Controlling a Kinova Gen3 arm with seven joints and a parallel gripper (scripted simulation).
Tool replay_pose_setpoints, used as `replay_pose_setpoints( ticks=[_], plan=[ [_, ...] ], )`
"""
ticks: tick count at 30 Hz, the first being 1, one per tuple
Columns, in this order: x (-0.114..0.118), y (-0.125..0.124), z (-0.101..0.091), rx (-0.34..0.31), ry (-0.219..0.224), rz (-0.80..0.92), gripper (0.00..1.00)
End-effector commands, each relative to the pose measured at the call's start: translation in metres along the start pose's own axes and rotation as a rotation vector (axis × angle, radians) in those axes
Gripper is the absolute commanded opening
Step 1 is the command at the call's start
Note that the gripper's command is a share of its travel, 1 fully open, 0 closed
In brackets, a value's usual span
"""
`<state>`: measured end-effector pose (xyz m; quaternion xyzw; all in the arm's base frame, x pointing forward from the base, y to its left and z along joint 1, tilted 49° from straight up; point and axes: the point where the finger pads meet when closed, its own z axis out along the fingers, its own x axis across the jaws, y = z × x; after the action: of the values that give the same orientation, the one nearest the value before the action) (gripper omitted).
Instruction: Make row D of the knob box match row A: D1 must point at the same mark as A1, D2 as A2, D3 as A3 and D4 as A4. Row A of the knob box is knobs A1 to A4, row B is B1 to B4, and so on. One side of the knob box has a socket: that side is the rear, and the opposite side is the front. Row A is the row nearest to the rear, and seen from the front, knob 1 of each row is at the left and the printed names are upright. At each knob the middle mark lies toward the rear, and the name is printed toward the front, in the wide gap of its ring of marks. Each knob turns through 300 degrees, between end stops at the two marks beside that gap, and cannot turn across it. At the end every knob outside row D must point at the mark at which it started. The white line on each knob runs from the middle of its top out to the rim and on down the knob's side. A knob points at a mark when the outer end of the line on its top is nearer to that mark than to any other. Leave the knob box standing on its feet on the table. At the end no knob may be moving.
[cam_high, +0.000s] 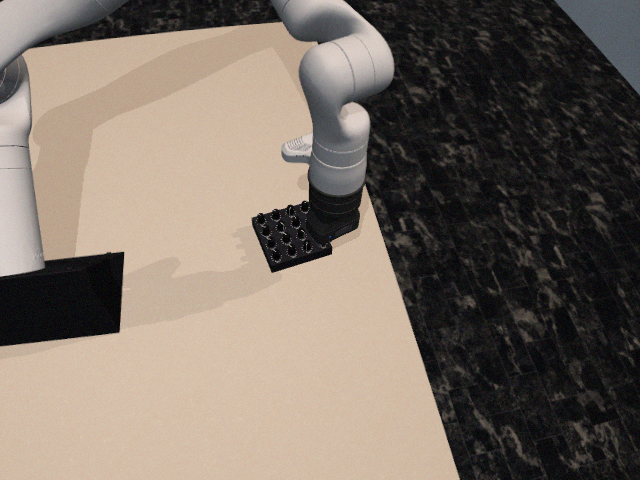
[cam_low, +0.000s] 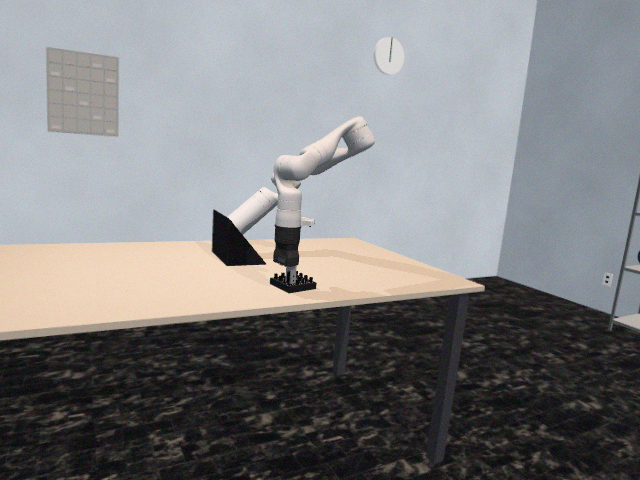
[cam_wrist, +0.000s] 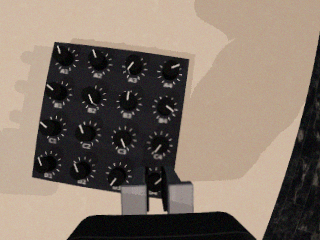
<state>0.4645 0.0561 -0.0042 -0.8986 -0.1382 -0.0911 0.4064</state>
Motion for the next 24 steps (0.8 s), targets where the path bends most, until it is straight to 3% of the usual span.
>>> replay_pose_setpoints(
  ticks=[1,9,24],
  plan=[
    [0.0005,0.0015,0.0010,-0.004,0.003,0.060,0.30],
    [0.0005,0.0016,0.0010,-0.003,0.003,0.220,0.30],
    [0.0006,0.0018,0.0009,-0.004,0.004,0.339,0.30]
  ],
)
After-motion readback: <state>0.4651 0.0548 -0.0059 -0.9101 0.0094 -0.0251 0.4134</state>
